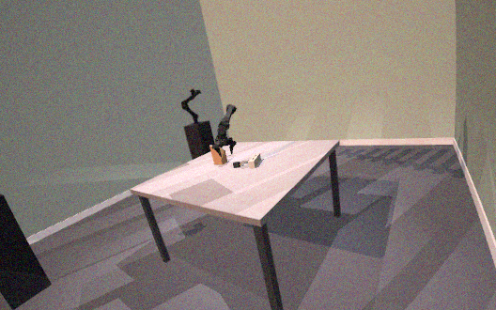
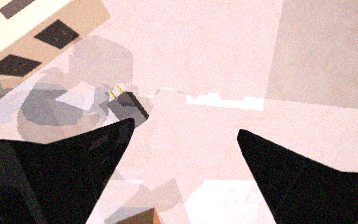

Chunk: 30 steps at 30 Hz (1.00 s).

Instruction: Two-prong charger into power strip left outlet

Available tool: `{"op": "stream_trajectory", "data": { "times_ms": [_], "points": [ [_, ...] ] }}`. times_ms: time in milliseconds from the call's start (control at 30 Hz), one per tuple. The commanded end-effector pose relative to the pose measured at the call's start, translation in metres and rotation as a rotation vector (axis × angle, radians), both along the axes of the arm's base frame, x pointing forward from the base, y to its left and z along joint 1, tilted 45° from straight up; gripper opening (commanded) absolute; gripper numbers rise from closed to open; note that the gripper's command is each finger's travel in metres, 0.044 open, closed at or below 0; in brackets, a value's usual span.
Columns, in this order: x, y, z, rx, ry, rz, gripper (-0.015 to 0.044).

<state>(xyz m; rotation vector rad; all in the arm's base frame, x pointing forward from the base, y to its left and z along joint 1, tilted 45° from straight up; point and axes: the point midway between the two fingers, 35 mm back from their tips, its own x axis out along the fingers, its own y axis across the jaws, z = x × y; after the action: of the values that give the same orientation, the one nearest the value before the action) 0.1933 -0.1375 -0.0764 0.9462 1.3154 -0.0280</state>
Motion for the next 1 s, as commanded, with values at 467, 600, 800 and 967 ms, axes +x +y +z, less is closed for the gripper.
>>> {"op": "stream_trajectory", "data": {
  "times_ms": [467, 600, 800, 967],
  "points": [
    [0.035, 0.045, 0.006, 0.047, -0.182, 0.527, 0.0440],
    [0.041, 0.057, 0.007, 0.064, -0.228, 0.642, 0.0440],
    [0.045, 0.065, 0.008, 0.076, -0.257, 0.712, 0.0440],
    [0.045, 0.069, 0.005, 0.076, -0.258, 0.712, 0.0440]
  ]
}}
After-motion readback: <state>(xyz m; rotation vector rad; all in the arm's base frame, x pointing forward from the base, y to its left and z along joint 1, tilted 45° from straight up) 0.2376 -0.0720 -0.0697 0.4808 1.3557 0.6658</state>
